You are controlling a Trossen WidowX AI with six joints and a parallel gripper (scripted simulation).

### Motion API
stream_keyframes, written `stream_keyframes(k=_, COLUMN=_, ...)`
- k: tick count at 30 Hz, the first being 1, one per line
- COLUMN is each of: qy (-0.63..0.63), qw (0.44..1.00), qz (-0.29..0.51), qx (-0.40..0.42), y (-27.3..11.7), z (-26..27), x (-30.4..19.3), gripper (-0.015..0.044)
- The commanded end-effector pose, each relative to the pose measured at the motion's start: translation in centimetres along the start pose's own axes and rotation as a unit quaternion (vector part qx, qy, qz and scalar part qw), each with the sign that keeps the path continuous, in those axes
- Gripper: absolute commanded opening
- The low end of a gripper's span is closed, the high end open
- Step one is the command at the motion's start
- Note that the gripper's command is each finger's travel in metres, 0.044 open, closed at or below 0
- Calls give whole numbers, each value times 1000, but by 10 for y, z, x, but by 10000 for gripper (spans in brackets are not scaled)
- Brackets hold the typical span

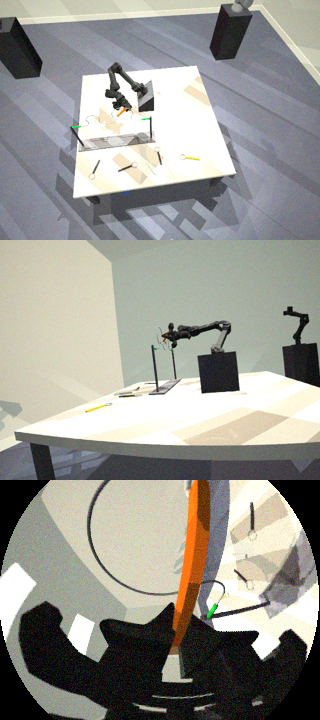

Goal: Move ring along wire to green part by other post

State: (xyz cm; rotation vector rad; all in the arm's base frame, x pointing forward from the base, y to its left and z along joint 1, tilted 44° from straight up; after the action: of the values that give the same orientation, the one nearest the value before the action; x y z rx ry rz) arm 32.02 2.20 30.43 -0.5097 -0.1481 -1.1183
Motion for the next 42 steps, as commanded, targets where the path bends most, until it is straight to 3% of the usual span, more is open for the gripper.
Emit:
stream_keyframes(k=1, qy=15, qw=1000, qz=4, qx=11, y=-2, z=8, x=0, gripper=-150)
stream_keyframes(k=15, qy=2, qw=1000, qz=2, qx=4, y=-4, z=19, x=1, gripper=-150)
stream_keyframes(k=42, qy=-141, qw=987, qz=-17, qx=-75, y=-2, z=16, x=0, gripper=-150)
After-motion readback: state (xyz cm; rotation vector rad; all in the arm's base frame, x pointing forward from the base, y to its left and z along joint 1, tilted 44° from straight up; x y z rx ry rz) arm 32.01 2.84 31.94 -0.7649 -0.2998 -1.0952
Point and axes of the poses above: the point midway between the two fingers, 35 mm back from their tips, its own y axis out along the fingers, its own z axis across the jaws, x = y × z, the point moved 5 cm from there along -y, back along the fingers, and after that the axes turned 1 degree about y, right-handed, at the moved point
